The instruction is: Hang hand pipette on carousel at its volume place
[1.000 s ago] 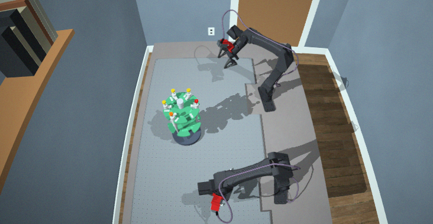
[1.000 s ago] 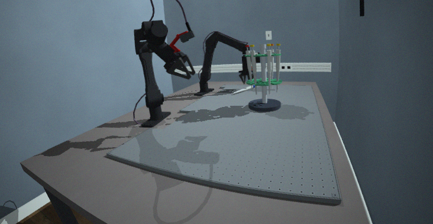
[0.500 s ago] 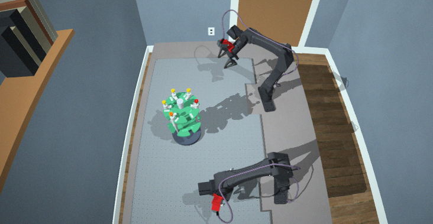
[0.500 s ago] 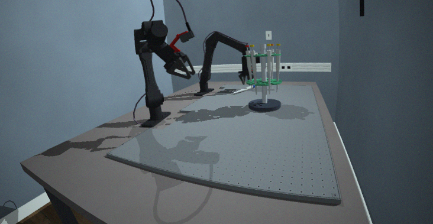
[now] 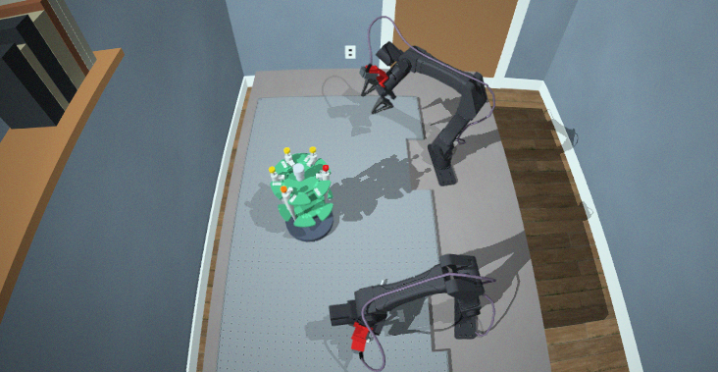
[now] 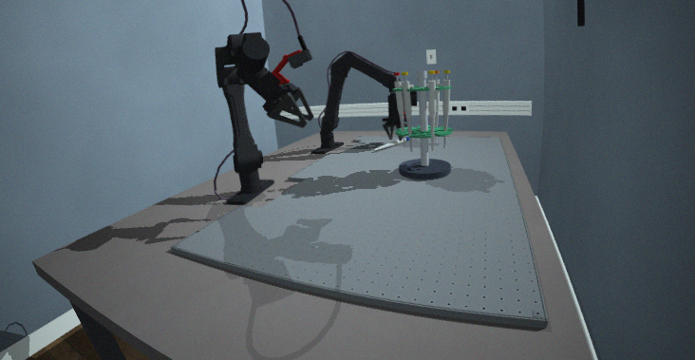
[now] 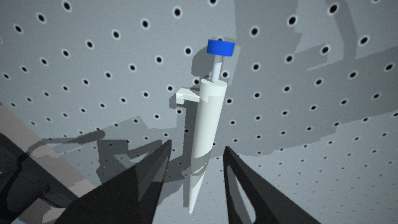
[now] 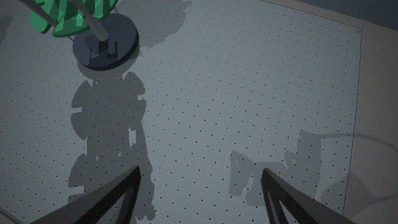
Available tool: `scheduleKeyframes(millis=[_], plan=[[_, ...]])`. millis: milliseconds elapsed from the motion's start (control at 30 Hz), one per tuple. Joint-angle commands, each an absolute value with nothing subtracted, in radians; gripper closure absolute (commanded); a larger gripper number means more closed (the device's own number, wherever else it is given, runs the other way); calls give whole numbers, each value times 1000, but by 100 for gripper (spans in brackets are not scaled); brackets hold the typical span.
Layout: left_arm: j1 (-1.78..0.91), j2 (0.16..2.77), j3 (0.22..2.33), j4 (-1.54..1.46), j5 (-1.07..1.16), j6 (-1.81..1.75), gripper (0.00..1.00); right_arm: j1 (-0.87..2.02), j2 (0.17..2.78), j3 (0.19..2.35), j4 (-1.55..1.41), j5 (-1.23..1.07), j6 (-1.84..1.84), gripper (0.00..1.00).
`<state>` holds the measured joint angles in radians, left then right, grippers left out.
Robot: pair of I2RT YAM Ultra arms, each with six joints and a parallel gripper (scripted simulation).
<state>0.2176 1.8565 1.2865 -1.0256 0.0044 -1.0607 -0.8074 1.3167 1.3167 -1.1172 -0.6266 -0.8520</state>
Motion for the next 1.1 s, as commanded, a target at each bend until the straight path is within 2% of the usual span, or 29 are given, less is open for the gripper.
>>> scheduleKeyframes(millis=[0,833,867,1067], plan=[[205,1853,1265,-984,-8,-1066,46,-816,1317,1341,-1103,-648,-857,0],[215,1868,1252,-943,0,-1062,46,-816,1317,1341,-1103,-648,-857,0],[205,1856,1265,-931,-8,-1066,88,-816,1317,1341,-1103,-648,-857,0],[205,1857,1264,-931,-8,-1065,88,-816,1317,1341,-1103,-648,-857,0]])
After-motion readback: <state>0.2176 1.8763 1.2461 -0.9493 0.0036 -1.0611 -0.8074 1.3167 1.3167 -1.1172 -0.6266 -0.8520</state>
